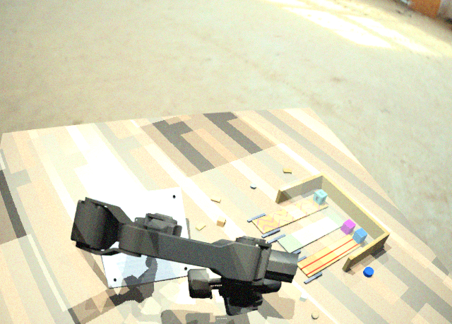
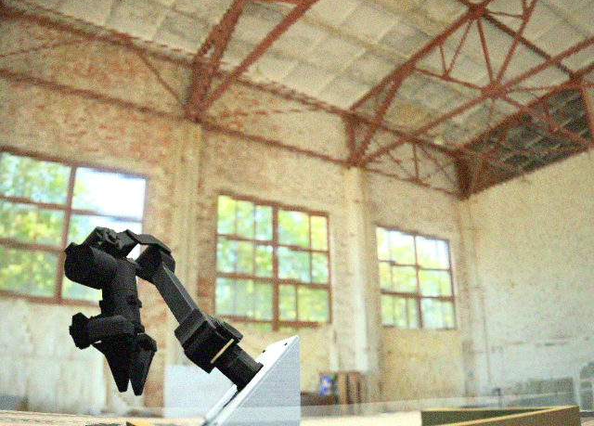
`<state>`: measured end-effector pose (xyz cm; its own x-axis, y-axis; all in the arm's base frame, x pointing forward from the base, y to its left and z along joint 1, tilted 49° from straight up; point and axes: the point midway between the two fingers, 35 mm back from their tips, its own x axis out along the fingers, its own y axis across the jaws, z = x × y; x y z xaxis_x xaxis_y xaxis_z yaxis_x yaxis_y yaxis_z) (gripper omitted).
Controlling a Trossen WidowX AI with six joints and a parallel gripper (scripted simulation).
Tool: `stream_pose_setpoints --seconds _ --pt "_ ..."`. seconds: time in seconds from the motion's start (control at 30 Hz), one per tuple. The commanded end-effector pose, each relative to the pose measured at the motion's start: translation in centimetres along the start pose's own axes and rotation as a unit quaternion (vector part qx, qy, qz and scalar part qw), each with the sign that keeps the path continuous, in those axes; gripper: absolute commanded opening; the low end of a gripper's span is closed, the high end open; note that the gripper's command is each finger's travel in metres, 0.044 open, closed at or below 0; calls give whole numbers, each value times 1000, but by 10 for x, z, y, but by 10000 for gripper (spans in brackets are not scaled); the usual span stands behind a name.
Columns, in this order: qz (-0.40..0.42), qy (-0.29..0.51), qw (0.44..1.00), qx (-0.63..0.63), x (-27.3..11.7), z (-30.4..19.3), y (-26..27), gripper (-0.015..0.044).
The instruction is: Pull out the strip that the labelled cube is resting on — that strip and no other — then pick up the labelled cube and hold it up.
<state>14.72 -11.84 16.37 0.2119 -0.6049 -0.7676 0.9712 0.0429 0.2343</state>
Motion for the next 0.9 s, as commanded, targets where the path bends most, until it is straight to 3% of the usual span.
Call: stream_pose_setpoints --seconds 0.0,0.13,0.27,0.43,0.63,0.87 --pt "33 -15 995 -95 7 -14 27 400" --pt "102 -60 955 -271 9 -46 78 400" --pt "164 -119 882 -426 0 -92 118 400" --pt "223 -205 755 -581 -23 -158 145 400" --pt "265 -315 582 -701 -60 -234 142 400" --pt "268 -327 562 -711 -65 -242 139 400"
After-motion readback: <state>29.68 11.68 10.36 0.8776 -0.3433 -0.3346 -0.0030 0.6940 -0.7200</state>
